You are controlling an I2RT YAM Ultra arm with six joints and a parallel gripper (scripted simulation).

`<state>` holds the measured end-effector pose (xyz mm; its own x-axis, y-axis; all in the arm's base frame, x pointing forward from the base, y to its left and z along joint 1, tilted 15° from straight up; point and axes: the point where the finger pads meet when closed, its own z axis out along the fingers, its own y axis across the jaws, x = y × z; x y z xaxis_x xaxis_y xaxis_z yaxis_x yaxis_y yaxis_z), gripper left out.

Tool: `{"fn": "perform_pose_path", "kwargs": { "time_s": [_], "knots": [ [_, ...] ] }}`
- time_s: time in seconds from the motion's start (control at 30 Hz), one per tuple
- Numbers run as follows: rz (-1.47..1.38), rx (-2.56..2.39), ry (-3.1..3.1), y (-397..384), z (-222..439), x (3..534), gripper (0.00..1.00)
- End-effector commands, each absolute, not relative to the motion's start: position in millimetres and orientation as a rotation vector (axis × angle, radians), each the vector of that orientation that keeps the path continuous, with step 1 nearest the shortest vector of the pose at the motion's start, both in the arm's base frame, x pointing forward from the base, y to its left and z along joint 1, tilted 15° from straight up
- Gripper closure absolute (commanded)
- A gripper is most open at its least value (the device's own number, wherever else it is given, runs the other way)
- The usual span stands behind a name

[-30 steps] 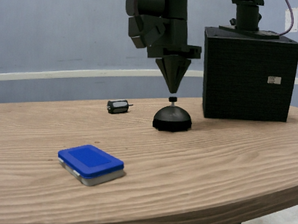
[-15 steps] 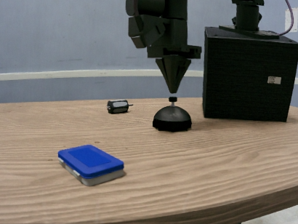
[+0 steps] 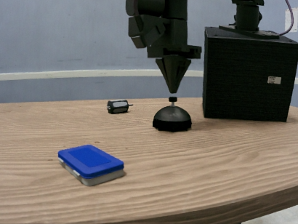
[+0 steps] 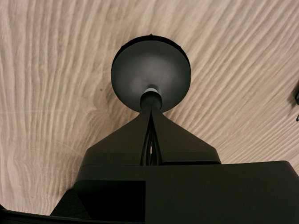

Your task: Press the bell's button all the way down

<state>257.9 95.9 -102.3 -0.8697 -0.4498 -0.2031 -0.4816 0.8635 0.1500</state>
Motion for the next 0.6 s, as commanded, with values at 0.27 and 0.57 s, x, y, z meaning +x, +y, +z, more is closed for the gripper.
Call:
{"fn": "perform_pose_path", "kwargs": {
  "time_s": [0.27,0.57],
  "knots": [
    [0.289,-0.719,2.87,98,-105,260,1.0],
    [0.286,-0.712,2.852,101,-110,270,1.0]
  ]
}}
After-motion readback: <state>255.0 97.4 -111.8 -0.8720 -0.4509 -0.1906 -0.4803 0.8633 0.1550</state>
